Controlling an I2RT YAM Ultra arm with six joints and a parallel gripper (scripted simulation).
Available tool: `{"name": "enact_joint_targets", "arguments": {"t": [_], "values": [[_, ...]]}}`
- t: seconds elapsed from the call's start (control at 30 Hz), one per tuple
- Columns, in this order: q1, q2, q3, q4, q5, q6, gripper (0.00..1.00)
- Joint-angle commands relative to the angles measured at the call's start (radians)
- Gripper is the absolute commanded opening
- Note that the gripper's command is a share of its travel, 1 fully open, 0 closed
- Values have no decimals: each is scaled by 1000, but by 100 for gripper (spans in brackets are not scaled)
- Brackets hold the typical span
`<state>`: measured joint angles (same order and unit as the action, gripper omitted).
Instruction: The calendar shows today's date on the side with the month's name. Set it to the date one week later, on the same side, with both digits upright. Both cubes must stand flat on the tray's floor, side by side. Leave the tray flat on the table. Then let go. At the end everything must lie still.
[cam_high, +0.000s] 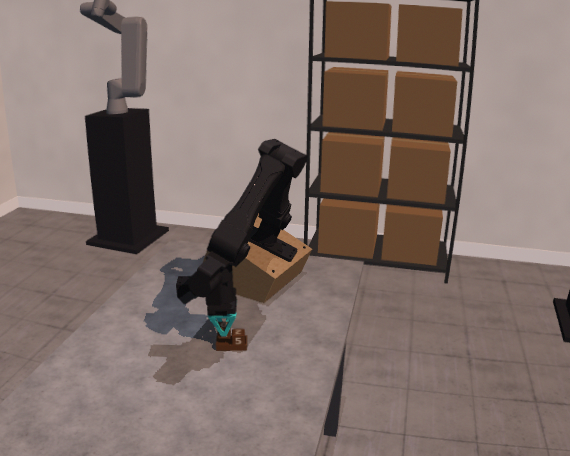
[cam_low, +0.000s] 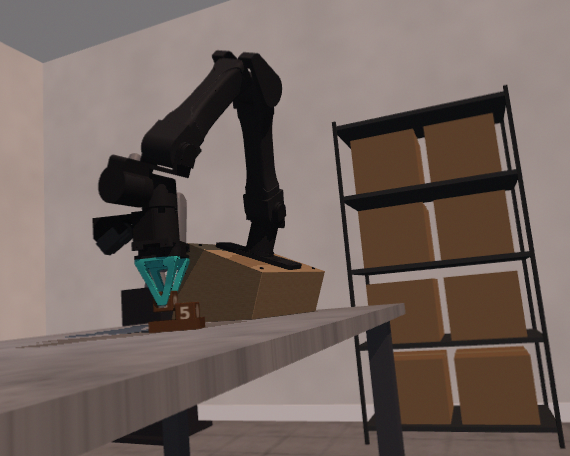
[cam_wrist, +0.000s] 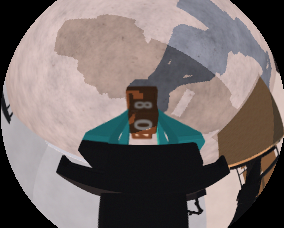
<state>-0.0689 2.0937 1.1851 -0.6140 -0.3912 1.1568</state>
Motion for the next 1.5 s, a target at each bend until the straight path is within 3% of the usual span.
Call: {"name": "enact_joint_targets", "arguments": {"t": [0.0, 1.47], "values": [[-2, -3, 1, 18, 7, 3, 27], [7, 15, -6, 45, 7, 12, 27]]}}
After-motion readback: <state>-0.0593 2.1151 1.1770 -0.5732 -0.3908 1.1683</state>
